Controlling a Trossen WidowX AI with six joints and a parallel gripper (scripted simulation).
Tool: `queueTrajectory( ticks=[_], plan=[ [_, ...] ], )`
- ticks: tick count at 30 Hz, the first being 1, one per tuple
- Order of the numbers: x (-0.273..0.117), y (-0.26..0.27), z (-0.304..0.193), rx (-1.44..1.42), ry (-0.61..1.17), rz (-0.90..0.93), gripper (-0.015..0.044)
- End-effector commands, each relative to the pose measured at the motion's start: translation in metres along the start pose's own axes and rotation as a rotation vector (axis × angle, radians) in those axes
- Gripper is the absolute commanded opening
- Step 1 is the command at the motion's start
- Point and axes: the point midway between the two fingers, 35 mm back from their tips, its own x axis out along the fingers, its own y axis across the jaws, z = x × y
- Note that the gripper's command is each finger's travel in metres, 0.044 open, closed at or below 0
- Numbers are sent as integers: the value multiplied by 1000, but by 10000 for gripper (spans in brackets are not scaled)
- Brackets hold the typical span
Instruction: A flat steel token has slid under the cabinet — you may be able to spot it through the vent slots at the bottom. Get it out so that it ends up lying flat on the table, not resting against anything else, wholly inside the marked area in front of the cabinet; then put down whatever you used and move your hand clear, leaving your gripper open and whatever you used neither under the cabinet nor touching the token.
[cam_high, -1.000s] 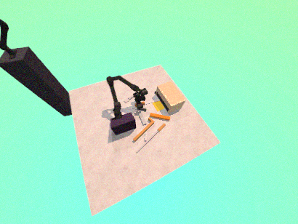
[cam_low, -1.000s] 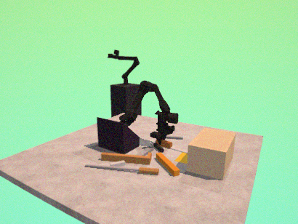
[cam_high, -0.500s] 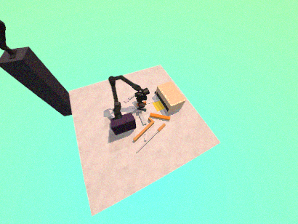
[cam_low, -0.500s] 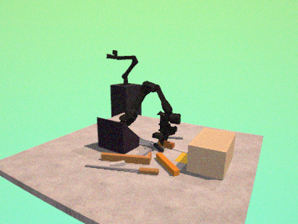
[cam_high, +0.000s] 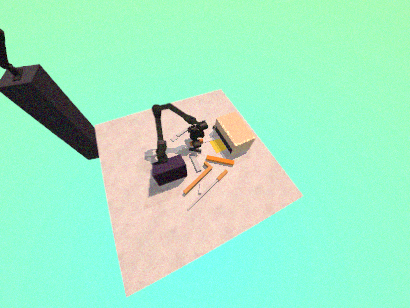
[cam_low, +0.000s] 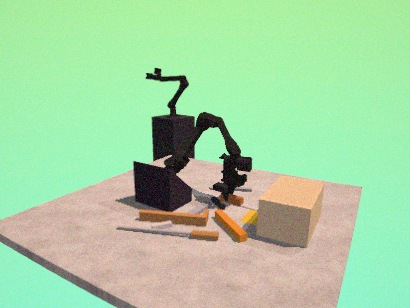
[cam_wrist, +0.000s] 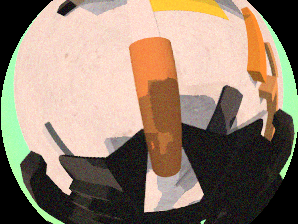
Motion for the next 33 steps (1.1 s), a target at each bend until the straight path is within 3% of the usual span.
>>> queueTrajectory(
  ticks=[1, 33],
  plan=[
    [0, 0, 7, -3, -1, 2, 0],
    [-1, 0, 42, -5, -3, 2, 0]
  ],
)
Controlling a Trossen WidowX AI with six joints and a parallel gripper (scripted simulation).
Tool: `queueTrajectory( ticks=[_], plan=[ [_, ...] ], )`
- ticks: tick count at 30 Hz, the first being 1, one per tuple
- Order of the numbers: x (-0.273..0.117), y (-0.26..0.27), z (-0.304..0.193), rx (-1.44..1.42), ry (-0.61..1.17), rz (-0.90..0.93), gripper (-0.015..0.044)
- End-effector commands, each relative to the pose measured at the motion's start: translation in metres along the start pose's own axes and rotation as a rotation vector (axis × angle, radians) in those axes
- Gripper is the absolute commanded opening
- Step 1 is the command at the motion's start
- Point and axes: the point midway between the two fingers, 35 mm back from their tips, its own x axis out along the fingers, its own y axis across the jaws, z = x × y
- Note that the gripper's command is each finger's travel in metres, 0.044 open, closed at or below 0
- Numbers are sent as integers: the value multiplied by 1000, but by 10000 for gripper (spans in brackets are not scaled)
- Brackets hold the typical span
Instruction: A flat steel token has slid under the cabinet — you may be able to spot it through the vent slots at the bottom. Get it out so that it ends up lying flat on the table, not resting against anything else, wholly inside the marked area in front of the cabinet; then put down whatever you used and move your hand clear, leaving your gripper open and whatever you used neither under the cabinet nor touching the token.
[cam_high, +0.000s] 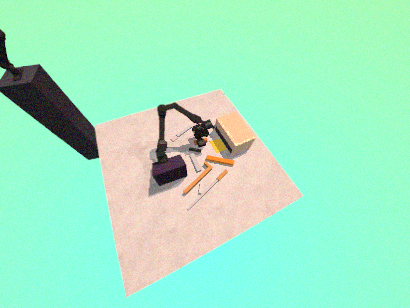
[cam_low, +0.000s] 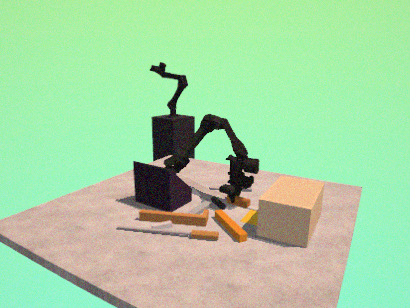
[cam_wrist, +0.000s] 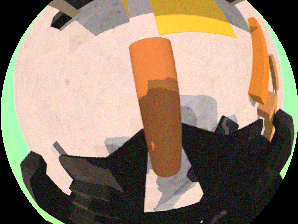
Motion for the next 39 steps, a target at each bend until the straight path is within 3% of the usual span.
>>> queueTrajectory(
  ticks=[1, 39],
  plan=[
    [0, 0, 6, -3, -2, 3, 0],
    [-1, -1, 45, -5, -4, 2, 0]
  ],
)
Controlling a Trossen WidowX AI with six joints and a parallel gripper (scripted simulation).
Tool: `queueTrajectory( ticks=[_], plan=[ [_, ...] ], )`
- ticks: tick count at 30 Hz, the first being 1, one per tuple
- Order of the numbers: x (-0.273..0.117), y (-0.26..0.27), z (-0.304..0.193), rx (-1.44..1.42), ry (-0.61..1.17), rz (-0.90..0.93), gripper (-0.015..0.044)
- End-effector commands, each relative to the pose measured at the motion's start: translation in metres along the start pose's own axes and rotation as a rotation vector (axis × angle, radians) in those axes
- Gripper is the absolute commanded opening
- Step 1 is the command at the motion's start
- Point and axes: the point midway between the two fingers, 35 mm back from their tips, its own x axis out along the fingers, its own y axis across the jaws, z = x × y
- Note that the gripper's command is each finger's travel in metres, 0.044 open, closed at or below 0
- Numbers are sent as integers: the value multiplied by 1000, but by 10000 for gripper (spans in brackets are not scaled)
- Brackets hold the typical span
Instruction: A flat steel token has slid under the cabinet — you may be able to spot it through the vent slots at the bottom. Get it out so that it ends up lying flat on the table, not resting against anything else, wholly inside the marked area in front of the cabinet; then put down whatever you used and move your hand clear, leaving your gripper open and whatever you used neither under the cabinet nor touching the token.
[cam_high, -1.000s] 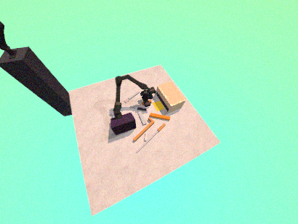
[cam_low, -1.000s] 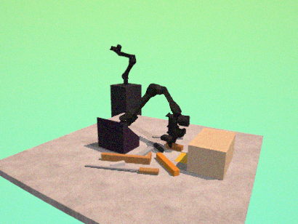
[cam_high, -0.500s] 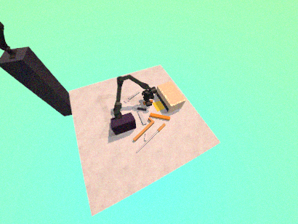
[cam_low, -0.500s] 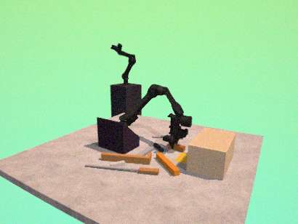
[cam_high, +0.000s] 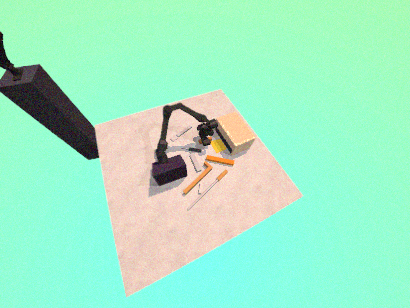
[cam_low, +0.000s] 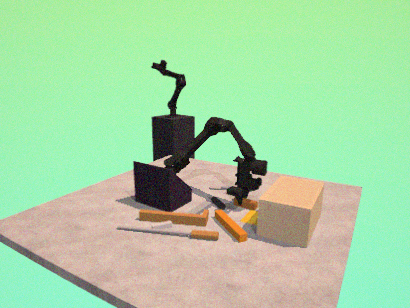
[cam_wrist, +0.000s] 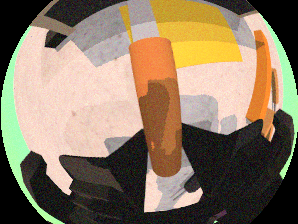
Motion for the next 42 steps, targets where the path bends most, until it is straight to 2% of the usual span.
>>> queueTrajectory(
  ticks=[1, 42],
  plan=[
    [0, 0, 6, -4, -2, 3, 0],
    [-1, -1, 43, -5, -4, 3, 0]
  ],
)
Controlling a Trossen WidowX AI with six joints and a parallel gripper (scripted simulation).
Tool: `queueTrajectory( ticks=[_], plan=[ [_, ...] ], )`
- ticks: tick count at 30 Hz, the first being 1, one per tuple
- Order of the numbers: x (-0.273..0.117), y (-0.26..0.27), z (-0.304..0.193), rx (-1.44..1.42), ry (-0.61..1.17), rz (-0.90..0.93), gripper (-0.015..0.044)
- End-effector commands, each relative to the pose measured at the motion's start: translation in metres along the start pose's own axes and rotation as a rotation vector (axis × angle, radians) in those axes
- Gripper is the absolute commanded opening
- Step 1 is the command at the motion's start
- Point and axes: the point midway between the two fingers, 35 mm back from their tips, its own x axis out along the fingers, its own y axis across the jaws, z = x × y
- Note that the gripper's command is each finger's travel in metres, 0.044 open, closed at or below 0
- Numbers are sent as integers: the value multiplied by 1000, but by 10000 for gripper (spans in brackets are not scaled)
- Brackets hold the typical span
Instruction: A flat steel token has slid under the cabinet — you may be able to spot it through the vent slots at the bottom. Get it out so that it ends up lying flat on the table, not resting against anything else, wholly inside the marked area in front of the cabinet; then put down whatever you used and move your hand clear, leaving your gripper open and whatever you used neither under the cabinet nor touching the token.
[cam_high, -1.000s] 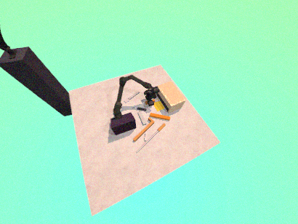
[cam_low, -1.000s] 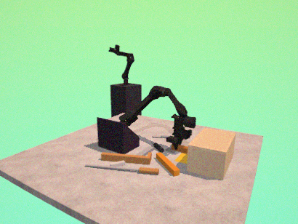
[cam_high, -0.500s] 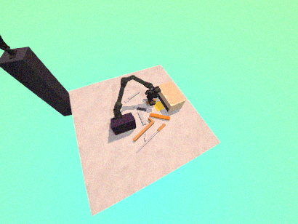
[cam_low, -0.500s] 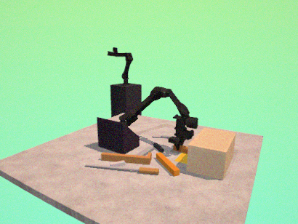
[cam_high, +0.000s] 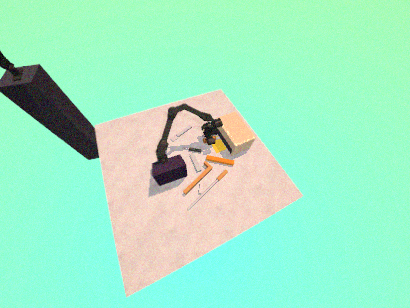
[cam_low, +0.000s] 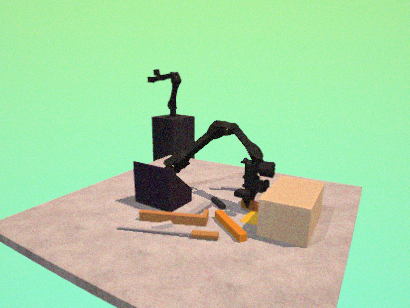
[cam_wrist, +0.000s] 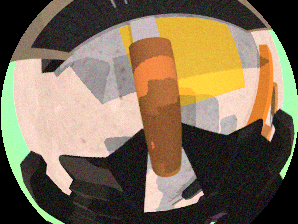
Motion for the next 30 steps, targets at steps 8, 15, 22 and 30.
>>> queueTrajectory(
  ticks=[8, 15, 22, 30],
  plan=[
    [1, -11, 5, -4, -2, 2, 0],
    [1, -18, 5, -4, -2, 2, 0],
    [1, -25, 5, -4, -2, 1, 0],
    [1, -25, 3, -4, -2, 1, 0]
  ],
)
